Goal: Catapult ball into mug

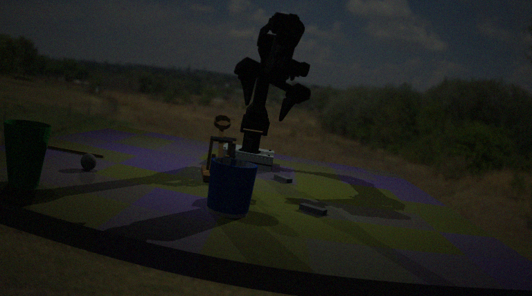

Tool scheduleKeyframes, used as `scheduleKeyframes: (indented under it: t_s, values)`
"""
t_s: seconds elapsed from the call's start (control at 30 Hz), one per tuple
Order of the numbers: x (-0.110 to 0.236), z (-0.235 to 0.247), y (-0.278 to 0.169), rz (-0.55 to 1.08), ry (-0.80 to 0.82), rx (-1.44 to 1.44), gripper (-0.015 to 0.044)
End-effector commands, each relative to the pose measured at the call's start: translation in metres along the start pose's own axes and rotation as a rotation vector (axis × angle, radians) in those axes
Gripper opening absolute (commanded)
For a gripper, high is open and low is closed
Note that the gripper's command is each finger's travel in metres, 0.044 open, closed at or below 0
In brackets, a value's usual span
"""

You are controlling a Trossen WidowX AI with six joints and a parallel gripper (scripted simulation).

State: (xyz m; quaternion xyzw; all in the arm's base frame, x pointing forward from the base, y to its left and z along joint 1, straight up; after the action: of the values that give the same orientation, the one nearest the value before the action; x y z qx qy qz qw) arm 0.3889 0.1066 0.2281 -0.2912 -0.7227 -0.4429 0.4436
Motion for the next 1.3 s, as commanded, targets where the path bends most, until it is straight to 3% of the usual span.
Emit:
scheduleKeyframes:
  t_s: [0.0,0.37,1.27]
  values:
    - [0.006,-0.023,0.022,-0.086,0.019,-0.129,0.044]
    - [0.028,-0.082,0.061,-0.286,0.064,-0.386,0.044]
    - [0.028,-0.082,0.061,-0.286,0.062,-0.384,0.044]
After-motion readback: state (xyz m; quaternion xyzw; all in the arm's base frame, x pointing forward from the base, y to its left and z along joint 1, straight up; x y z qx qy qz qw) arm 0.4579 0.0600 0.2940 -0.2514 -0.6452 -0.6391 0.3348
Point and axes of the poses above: the point midway between the two fingers, 35 mm back from their tips, its own x axis back along the fingers, its own z axis across the jaws, y = z × x, the point moved 4 cm from there along x, back along the fingers, and after that the axes turned 9 degrees about -x, right-handed, at the moved point
